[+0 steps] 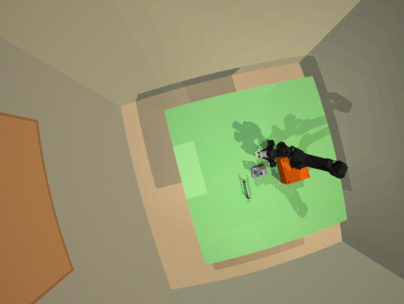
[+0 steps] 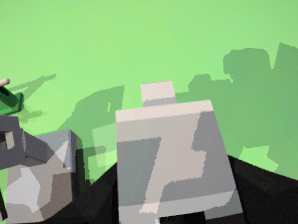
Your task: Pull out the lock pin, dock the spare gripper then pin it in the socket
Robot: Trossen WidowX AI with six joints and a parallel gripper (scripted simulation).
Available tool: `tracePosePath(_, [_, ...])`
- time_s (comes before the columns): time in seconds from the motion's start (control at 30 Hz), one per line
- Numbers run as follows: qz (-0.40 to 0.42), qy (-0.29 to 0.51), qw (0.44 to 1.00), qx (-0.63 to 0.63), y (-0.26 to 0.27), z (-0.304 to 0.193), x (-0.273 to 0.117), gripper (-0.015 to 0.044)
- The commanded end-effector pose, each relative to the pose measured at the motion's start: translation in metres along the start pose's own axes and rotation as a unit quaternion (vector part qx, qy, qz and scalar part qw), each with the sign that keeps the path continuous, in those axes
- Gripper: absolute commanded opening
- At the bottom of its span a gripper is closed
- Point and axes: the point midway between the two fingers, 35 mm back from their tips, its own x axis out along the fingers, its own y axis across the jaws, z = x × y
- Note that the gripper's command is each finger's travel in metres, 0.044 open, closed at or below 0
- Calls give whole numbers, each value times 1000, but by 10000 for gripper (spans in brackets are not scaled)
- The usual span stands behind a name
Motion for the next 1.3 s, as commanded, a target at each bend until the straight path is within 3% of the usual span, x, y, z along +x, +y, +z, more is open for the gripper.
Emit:
tracePosePath(0.0, [-6,-10,1000,-2,-2,12,-8,0])
tracePosePath(0.7, [-5,-9,1000,-1,8,30,-50,0])
tracePosePath(1.27, [16,26,999,10,15,28,-46,0])
